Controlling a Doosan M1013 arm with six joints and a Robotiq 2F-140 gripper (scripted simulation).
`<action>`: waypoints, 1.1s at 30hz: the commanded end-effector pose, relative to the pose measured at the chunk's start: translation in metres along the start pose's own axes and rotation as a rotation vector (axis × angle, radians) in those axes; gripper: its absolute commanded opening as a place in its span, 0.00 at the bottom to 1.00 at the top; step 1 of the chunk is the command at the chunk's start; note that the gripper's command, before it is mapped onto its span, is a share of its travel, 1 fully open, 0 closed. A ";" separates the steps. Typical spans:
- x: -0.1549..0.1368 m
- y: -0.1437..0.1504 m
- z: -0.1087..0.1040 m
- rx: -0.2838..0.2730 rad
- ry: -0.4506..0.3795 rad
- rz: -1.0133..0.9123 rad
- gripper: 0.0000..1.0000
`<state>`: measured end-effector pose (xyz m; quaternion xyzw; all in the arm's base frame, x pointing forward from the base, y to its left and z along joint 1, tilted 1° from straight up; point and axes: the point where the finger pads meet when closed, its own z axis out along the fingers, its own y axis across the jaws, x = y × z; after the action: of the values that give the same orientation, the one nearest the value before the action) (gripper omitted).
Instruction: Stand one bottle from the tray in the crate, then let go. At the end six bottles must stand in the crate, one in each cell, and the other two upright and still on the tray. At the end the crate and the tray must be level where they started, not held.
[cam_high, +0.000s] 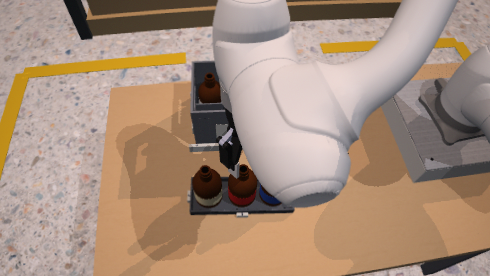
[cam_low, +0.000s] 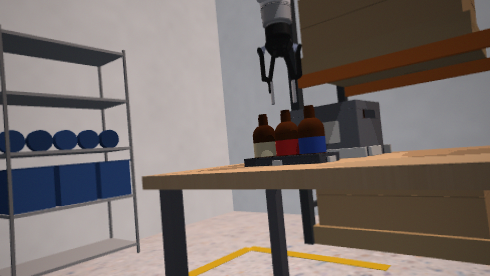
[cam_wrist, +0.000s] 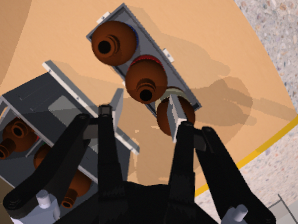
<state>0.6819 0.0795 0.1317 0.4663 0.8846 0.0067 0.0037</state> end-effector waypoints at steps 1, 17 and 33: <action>0.003 0.001 0.005 0.003 -0.002 -0.003 0.38; 0.003 0.001 0.023 0.003 -0.002 -0.003 0.38; 0.002 0.001 0.039 0.003 -0.002 -0.003 0.38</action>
<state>0.6824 0.0795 0.0982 0.4664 0.8845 0.0065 0.0036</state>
